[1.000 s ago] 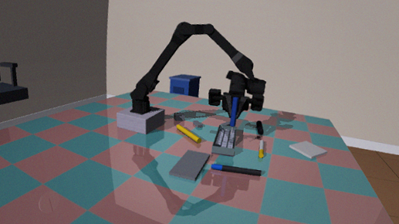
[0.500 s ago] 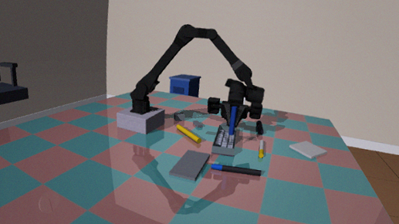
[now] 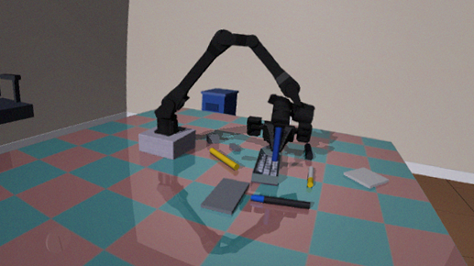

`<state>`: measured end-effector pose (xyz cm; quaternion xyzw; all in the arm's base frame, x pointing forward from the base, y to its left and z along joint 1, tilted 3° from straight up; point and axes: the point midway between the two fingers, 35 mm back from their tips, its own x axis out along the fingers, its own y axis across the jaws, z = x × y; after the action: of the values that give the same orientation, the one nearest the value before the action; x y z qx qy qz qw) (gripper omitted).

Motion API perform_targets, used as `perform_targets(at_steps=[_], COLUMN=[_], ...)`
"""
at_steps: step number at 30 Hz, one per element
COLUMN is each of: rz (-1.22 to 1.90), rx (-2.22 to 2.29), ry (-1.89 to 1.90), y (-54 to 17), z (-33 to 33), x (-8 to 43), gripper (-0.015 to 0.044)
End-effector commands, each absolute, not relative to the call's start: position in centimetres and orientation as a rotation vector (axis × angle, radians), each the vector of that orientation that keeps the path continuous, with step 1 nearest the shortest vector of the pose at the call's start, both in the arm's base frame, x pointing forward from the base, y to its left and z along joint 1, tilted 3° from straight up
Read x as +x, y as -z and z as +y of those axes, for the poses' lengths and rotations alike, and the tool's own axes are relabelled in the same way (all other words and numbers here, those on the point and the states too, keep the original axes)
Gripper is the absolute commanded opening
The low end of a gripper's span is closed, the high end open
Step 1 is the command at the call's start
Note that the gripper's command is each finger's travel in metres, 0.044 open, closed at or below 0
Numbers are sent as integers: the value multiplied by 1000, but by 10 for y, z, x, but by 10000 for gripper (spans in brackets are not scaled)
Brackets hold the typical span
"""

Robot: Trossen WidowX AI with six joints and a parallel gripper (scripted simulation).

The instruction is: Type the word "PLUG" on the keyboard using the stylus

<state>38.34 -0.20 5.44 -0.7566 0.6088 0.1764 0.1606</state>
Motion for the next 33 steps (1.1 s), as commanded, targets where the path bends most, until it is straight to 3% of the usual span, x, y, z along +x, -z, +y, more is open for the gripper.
perform_targets(at_steps=[1,33], rz=[1735,1735], rx=[-2165,-2165], ry=[-495,-495], y=[-56,-38], z=[-2,-2], x=[386,387], gripper=[81,81])
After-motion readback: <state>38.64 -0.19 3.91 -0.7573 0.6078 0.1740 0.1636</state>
